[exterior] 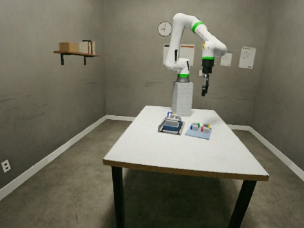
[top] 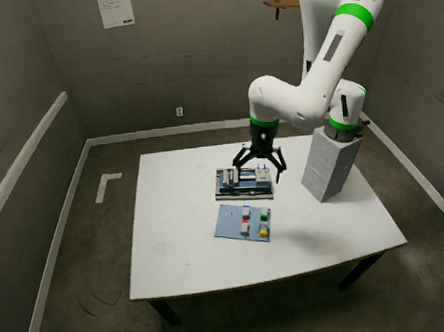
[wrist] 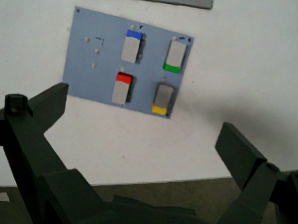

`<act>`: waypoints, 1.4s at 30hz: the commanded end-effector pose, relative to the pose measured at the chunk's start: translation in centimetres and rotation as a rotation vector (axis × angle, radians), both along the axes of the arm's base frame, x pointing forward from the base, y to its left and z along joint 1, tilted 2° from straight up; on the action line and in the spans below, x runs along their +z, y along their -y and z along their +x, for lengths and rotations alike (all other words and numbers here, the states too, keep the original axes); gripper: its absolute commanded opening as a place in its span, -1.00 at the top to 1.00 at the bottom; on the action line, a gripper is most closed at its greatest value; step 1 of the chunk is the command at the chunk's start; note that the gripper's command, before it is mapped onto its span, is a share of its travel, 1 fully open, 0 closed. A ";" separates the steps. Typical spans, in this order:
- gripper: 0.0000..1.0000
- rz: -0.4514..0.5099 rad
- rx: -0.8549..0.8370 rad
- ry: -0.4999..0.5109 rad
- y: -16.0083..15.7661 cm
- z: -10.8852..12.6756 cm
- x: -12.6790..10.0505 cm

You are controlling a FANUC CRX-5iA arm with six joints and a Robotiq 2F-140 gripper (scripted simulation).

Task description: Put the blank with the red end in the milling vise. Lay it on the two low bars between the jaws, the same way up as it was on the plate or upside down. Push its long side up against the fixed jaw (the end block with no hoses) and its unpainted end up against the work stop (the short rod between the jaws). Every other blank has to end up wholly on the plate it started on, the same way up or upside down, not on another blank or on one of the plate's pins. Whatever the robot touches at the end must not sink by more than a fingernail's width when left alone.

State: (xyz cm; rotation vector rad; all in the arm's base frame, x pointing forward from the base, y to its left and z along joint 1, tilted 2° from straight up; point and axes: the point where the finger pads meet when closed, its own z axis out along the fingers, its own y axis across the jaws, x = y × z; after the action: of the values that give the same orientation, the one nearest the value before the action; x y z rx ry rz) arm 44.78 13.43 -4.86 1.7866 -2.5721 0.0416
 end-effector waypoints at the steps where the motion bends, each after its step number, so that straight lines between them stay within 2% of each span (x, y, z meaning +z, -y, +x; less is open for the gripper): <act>1: -1.00 0.000 -0.002 0.002 0.0 0.1 0.1; 2: 0.11 0.000 -0.001 0.002 0.0 0.1 0.1; 42: 0.11 0.000 -0.001 0.002 0.0 0.1 0.1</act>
State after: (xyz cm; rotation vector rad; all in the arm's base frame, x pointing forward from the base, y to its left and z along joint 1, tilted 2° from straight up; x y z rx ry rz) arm 44.78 13.43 -4.86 1.7849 -2.5733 0.0418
